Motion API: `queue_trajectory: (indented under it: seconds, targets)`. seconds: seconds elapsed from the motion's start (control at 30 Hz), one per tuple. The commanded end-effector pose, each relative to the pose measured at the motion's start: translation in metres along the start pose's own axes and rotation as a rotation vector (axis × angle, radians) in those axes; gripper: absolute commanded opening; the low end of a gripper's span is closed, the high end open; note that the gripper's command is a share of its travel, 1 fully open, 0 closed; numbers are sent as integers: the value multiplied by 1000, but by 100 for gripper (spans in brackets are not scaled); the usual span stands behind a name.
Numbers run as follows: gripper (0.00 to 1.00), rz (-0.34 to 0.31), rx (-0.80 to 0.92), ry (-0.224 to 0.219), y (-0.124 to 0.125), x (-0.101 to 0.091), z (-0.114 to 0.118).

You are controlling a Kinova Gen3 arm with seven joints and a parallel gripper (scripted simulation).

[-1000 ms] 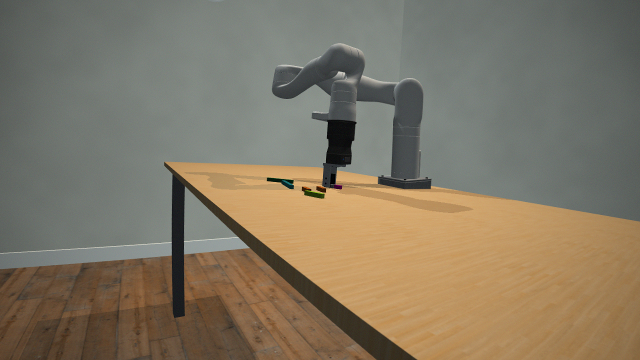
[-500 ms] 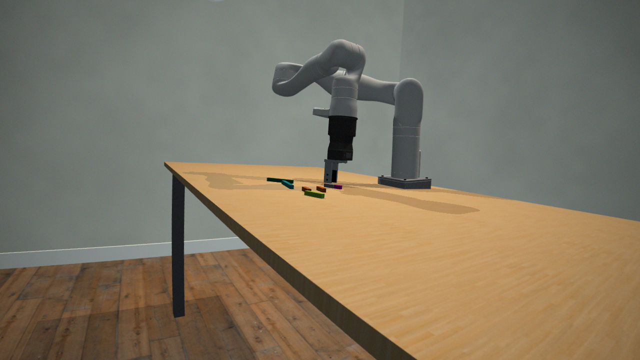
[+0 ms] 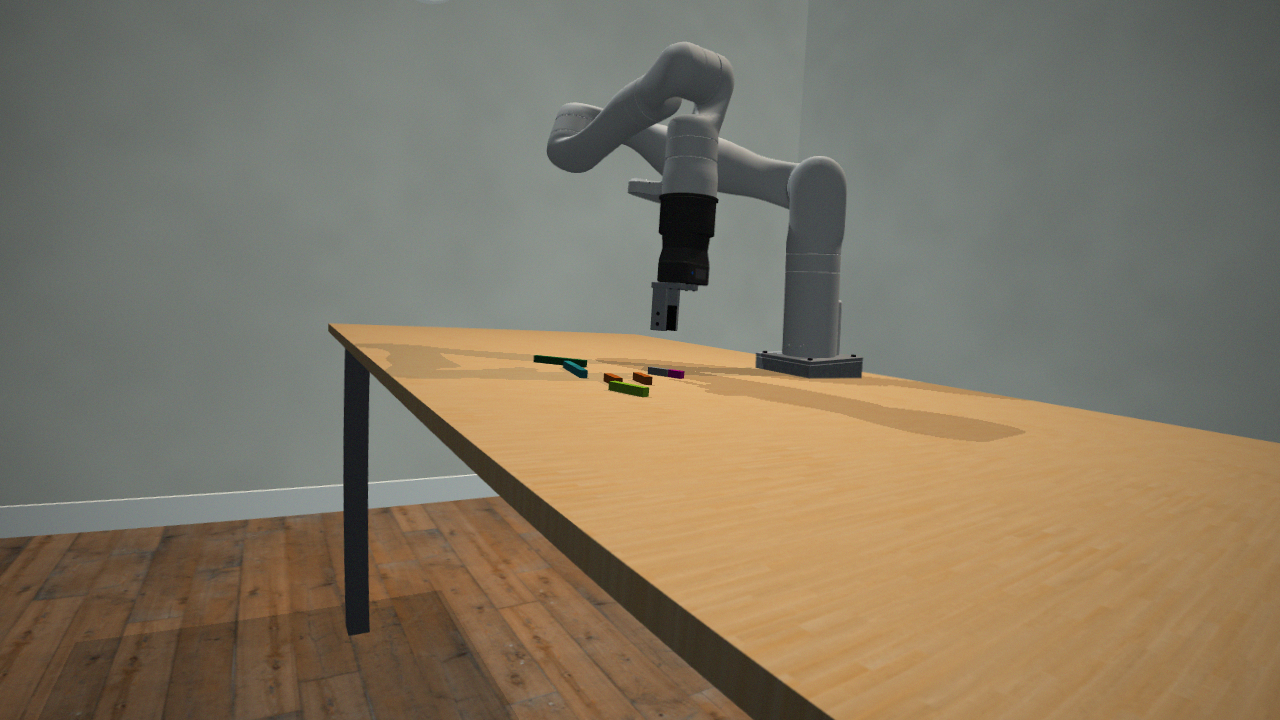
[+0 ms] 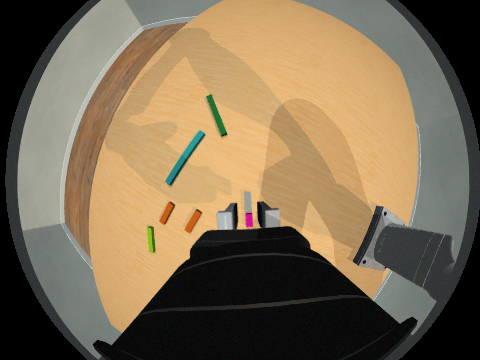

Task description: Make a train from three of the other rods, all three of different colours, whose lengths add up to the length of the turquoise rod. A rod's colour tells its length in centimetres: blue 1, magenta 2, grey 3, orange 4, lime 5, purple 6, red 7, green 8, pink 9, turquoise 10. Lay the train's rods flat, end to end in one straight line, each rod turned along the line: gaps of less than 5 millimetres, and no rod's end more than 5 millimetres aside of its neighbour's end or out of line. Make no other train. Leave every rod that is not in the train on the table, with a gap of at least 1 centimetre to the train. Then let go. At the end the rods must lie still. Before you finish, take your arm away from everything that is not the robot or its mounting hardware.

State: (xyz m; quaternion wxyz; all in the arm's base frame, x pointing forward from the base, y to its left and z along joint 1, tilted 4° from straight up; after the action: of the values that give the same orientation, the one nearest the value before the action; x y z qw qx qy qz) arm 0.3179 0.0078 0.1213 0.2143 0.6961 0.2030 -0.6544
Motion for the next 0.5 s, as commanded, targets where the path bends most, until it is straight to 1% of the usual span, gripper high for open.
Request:
queue_trajectory:
  seconds: [0.0, 0.2, 0.47]
  targets:
    - [54, 13, 1, 0, 4, -14, 0]
    - [54, 11, 1, -3, 3, -27, 1]
    - [54, 10, 0, -6, 2, -29, 3]
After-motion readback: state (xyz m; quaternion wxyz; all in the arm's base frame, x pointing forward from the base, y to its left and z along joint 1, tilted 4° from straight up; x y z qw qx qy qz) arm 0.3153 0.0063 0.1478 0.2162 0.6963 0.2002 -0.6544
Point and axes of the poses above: the point where the finger pads meet when closed, its own x axis out along the fingers, its own z axis across the jaws, y = z × x, the point moved 5 cm from there along -x, back along the fingers, and after that the axes turned 12 degrees about -x, right-handed, at the moved point
